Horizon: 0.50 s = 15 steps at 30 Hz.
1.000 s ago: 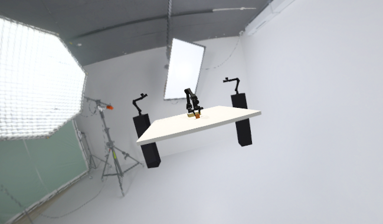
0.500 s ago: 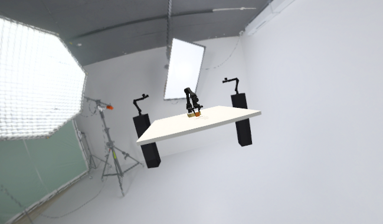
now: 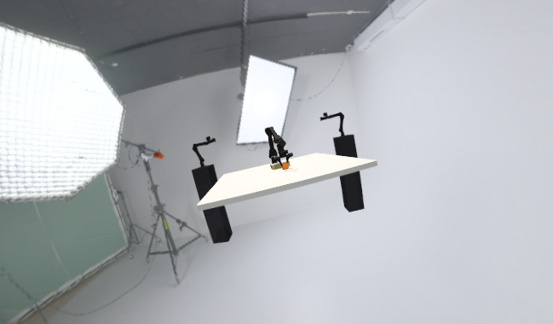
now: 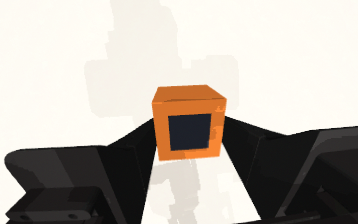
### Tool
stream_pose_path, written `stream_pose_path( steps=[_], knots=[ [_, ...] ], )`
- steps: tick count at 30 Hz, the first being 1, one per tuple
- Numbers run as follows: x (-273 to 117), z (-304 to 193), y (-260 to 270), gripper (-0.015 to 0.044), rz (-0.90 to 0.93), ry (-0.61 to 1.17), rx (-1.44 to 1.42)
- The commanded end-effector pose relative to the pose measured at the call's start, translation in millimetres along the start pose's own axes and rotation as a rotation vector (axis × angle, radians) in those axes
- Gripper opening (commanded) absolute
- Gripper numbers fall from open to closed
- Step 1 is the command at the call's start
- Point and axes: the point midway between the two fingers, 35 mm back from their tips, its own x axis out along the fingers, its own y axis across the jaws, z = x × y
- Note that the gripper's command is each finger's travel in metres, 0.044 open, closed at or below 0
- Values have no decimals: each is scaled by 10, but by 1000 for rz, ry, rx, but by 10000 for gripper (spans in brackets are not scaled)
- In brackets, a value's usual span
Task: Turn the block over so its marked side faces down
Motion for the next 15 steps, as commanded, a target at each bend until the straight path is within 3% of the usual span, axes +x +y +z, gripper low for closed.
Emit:
stream_pose_path(
  steps=[1,15],
  knots=[
    [-26,3,-7,0,-4,-73,5],
    [-56,-44,-14,0,-2,-237,10]
  ],
)
